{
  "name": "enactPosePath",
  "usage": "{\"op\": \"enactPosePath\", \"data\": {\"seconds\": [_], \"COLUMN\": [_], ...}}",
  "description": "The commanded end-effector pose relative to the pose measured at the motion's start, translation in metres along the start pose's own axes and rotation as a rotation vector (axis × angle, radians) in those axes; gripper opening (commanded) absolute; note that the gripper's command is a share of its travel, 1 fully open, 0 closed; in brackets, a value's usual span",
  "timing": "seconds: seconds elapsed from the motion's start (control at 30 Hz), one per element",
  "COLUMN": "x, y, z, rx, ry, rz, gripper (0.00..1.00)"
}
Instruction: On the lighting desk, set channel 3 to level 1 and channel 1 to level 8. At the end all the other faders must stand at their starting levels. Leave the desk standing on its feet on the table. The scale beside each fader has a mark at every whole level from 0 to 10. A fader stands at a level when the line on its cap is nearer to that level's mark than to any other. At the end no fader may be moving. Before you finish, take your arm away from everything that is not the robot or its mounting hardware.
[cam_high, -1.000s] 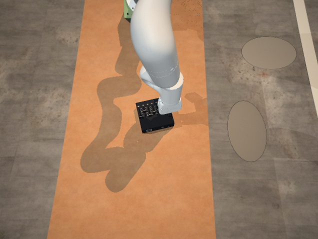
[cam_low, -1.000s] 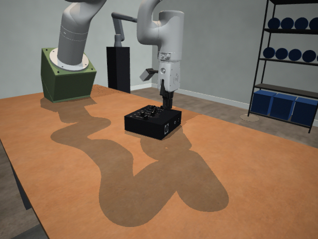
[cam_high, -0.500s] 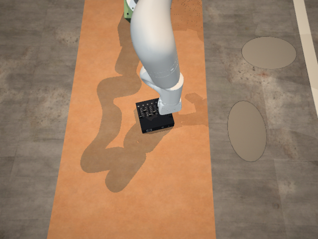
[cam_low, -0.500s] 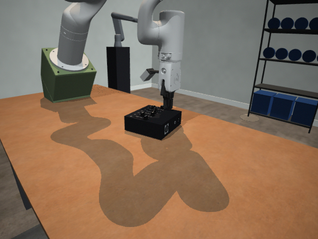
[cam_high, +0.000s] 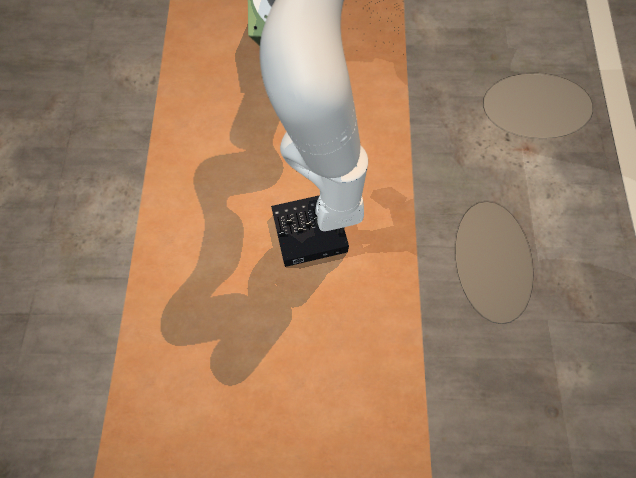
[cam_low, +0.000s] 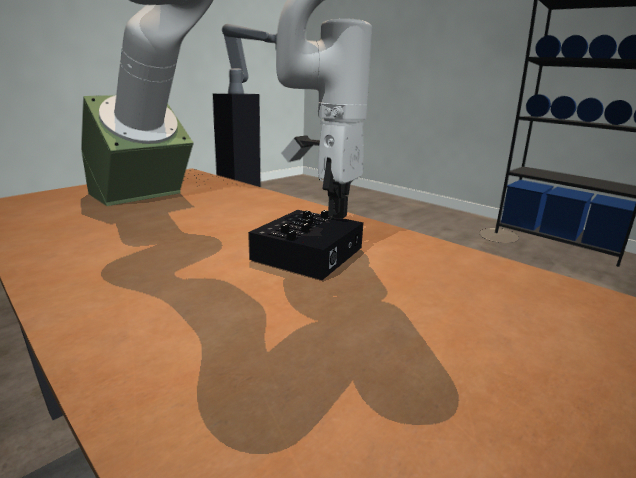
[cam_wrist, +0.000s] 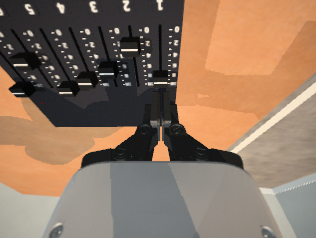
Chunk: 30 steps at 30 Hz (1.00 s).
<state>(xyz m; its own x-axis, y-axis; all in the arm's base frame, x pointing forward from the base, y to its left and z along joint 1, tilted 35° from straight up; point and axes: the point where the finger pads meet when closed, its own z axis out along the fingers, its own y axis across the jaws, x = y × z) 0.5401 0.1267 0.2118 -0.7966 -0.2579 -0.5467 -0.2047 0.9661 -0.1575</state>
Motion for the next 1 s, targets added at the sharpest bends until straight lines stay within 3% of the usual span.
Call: {"op": "enactPosePath", "data": {"seconds": [0.0,0.43,0.97], "x": [-0.001,-0.001,-0.001], "y": [0.000,0.000,0.000], "z": [-0.003,-0.036,-0.038], "rx": [0.000,0.000,0.000], "ry": [-0.001,-0.001,-0.001], "rz": [0.000,0.000,0.000], "gripper": [0.00,0.00,0.00]}}
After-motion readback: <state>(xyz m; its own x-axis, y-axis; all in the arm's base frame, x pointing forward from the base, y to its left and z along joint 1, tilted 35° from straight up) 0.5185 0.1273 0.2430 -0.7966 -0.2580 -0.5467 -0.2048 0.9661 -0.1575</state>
